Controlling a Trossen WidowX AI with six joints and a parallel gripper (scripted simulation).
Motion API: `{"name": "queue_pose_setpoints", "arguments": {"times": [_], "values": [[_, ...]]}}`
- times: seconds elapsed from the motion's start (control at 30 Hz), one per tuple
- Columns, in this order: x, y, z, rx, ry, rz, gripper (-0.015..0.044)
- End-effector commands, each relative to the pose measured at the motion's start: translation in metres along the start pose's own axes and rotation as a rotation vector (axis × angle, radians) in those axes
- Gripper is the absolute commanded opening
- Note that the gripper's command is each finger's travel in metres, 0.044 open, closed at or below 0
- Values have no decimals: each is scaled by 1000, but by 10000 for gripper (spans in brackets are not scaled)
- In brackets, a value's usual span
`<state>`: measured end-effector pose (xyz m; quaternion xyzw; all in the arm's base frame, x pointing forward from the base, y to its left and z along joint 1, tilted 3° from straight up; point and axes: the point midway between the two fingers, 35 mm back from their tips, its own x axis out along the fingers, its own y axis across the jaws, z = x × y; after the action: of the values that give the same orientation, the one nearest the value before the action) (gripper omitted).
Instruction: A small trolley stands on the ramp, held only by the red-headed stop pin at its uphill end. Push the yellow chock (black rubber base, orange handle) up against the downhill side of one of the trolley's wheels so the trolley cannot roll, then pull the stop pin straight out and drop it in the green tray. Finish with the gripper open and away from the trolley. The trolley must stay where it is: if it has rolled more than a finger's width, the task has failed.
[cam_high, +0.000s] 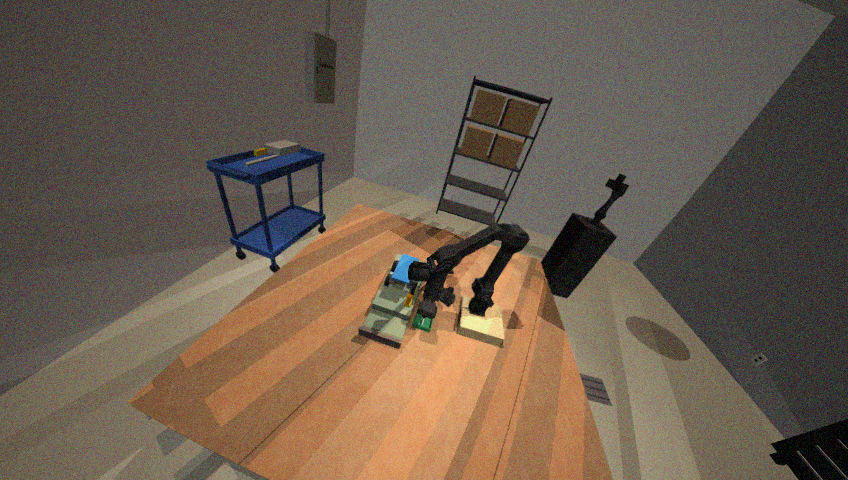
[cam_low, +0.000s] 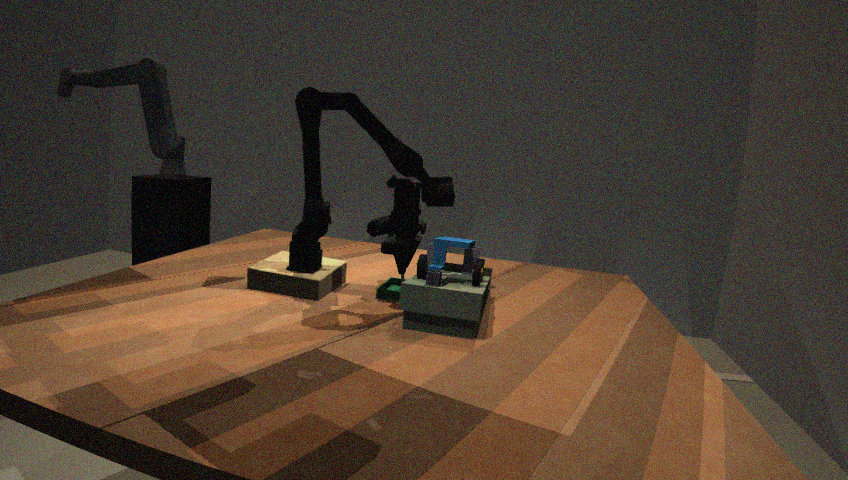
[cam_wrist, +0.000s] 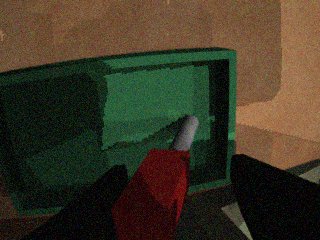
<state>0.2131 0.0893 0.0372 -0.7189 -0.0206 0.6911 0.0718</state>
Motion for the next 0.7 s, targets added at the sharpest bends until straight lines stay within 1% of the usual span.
{"name": "queue_pose_setpoints", "arguments": {"times": [0.0, 0.67], "values": [[1, 3, 1, -2, -2, -3, 190], [5, 16, 0, -2, -2, -2, 190]]}}
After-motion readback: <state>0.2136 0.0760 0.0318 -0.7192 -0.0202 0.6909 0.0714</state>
